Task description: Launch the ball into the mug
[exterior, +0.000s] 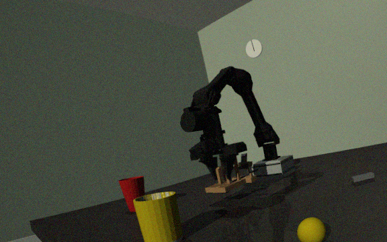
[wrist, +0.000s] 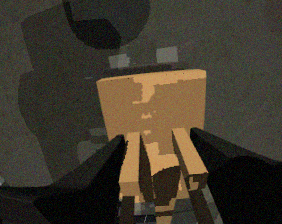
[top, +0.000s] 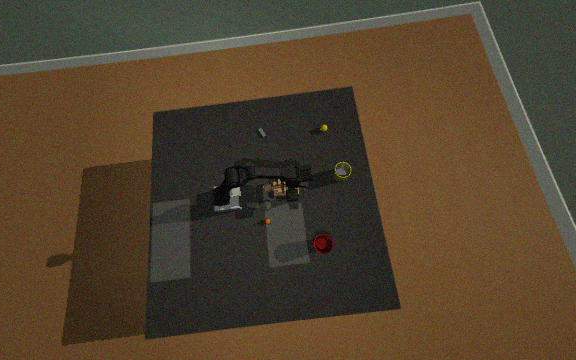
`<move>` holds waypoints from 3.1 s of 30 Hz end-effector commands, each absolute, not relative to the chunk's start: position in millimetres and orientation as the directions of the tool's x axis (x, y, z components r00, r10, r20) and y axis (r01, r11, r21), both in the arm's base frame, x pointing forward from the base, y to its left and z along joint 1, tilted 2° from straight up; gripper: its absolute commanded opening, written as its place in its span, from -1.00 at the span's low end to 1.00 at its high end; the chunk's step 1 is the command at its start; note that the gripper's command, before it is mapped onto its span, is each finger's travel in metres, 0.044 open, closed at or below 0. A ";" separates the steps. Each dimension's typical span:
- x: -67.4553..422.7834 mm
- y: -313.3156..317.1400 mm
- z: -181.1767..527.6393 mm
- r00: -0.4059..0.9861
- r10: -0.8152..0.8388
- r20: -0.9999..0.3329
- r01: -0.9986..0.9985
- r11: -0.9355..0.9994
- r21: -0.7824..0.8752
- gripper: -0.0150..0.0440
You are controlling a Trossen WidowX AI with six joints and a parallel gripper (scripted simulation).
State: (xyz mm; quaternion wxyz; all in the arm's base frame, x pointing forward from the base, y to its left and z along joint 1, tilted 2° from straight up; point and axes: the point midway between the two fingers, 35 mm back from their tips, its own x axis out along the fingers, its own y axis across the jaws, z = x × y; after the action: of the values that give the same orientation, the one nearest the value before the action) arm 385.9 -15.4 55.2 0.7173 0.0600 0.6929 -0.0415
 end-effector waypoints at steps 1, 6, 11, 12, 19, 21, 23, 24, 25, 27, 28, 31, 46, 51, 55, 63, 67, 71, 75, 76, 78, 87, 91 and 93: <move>392.8 -6.6 60.2 0.050 0.028 -0.998 0.017 0.999 0.029 -0.49; 394.0 -1.5 60.4 0.050 0.029 -0.998 -0.006 1.000 0.028 -0.49; 394.5 -1.3 56.7 0.050 0.029 -0.998 -0.006 1.000 0.028 -0.49; 394.7 -1.2 55.1 0.050 0.029 -0.998 -0.006 1.000 0.028 -0.49; 395.8 -0.6 43.6 0.051 0.029 -0.998 -0.006 1.000 0.028 -0.49; 396.0 -0.4 40.3 0.050 0.029 -0.998 -0.006 1.000 0.028 -0.49; 396.3 -0.2 37.0 0.050 0.029 -0.998 -0.006 1.000 0.028 -0.49; 396.4 -0.2 35.4 0.050 0.029 -0.998 -0.006 1.000 0.028 -0.49; 396.4 -0.1 33.7 0.050 0.029 -0.998 -0.006 1.000 0.028 -0.49; 396.6 0.1 30.4 0.050 0.029 -0.998 -0.006 1.000 0.029 -0.49; 396.7 0.2 28.8 0.050 0.029 -0.998 -0.006 1.000 0.029 -0.49; 396.8 0.5 23.9 0.050 0.029 -0.998 -0.006 1.000 0.029 -0.49; 396.6 0.4 14.9 0.045 0.026 -0.999 -0.007 1.000 0.026 -0.31; 396.6 0.4 14.9 0.045 0.026 -0.999 -0.007 1.000 0.026 0.13; 396.6 0.4 14.9 0.045 0.026 -0.999 -0.007 1.000 0.026 0.49; 393.5 -1.8 90.8 0.045 0.026 -0.999 -0.007 1.000 0.026 1.00; 388.6 -2.4 114.8 0.045 0.027 -0.999 -0.007 1.000 0.026 1.00; 392.2 -2.0 95.5 0.042 0.026 -0.999 -0.004 1.000 0.026 1.00; 389.2 -2.4 110.2 0.050 0.029 -0.998 -0.007 1.000 0.028 1.00; 389.2 -2.4 110.2 0.050 0.029 -0.998 -0.007 1.000 0.028 1.00; 389.5 -2.4 107.5 0.050 0.029 -0.998 -0.007 1.000 0.028 1.00; 391.8 -1.1 62.9 0.050 0.029 -0.998 -0.007 1.000 0.028 1.00; 392.4 -1.0 57.9 0.050 0.029 -0.998 -0.007 1.000 0.028 1.00; 392.7 -0.9 54.7 0.050 0.029 -0.998 -0.007 1.000 0.028 1.00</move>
State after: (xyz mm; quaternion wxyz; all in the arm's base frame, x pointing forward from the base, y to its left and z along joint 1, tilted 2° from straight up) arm 393.9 -1.4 60.9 0.7268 0.0071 0.6867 0.0113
